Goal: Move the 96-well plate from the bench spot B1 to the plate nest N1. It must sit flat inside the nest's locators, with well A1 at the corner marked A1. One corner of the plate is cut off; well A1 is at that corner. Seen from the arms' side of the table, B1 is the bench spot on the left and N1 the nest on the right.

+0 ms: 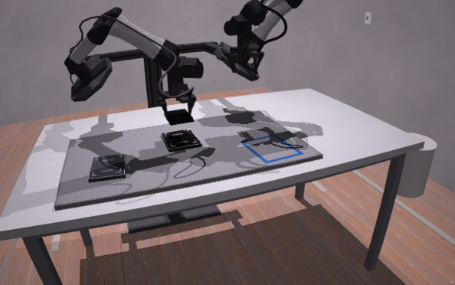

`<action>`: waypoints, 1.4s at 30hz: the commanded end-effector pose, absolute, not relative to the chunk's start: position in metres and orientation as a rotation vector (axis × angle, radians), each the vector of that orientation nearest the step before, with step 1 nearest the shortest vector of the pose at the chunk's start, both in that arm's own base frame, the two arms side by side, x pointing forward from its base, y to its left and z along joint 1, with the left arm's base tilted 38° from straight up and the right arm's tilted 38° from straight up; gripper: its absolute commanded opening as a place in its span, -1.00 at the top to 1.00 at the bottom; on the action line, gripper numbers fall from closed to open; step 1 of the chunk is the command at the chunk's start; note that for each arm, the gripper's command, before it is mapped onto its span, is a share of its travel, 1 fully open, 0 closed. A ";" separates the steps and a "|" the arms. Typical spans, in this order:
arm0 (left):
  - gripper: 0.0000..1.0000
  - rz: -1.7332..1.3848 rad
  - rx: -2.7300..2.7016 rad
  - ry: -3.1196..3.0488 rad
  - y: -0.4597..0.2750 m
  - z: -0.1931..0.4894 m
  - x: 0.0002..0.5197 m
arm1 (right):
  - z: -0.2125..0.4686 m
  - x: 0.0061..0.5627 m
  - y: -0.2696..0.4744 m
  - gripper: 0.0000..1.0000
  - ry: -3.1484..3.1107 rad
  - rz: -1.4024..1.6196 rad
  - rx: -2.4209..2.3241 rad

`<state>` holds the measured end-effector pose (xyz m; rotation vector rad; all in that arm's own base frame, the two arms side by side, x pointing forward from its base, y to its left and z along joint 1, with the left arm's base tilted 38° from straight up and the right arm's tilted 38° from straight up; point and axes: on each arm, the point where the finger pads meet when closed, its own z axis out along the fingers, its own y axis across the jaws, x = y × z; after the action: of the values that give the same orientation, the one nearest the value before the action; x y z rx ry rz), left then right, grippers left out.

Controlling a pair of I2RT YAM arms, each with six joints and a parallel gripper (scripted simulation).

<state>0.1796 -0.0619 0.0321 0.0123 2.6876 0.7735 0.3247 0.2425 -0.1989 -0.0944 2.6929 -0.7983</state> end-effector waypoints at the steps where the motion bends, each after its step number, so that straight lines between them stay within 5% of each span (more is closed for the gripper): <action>1: -1.00 0.779 0.018 2.684 -0.061 0.033 0.180 | -0.206 0.312 0.246 1.00 2.702 -0.818 -0.129; 42: -1.00 0.779 0.018 2.684 -0.061 0.033 0.180 | -0.131 0.365 0.174 1.00 2.657 -0.749 0.062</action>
<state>0.1796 -0.0619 0.0321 0.0123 2.6876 0.7735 0.3499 0.1789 -0.1465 0.0579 2.6807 -0.7845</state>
